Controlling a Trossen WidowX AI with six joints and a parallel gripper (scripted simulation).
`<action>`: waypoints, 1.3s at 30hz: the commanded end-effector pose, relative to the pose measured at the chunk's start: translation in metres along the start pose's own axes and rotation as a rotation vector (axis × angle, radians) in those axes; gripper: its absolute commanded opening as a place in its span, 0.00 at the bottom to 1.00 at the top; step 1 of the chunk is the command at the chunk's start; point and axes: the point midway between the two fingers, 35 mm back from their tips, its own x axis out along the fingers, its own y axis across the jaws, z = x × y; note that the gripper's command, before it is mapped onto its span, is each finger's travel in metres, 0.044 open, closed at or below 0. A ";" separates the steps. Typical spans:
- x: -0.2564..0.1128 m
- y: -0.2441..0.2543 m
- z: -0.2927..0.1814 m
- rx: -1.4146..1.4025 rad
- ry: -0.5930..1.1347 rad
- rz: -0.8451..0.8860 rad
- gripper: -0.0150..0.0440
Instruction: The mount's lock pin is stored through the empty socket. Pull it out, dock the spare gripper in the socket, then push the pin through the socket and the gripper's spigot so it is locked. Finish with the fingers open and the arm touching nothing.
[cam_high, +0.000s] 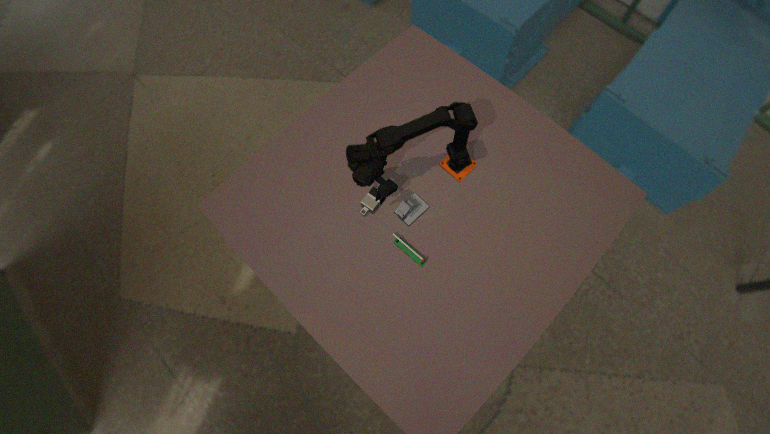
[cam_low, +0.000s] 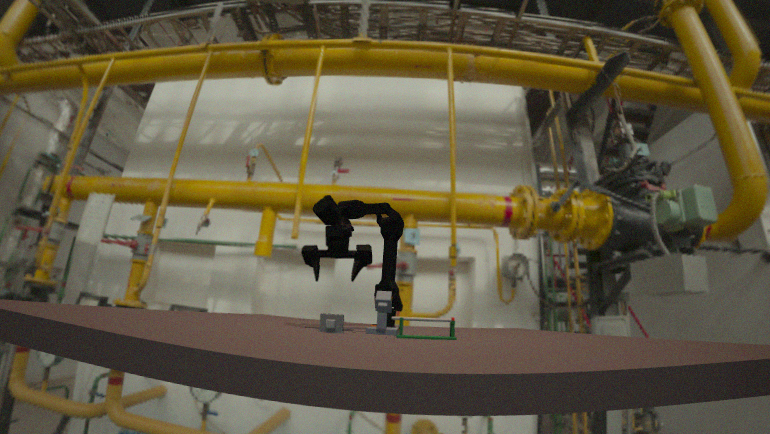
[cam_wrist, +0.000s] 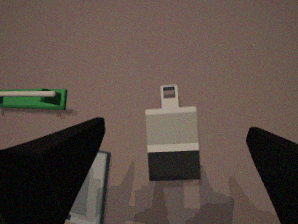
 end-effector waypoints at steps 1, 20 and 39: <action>-0.005 0.003 0.000 -0.142 -0.034 0.000 1.00; 0.056 -0.002 -0.032 -0.141 -0.035 0.000 1.00; 0.080 -0.004 -0.043 -0.141 -0.035 0.000 1.00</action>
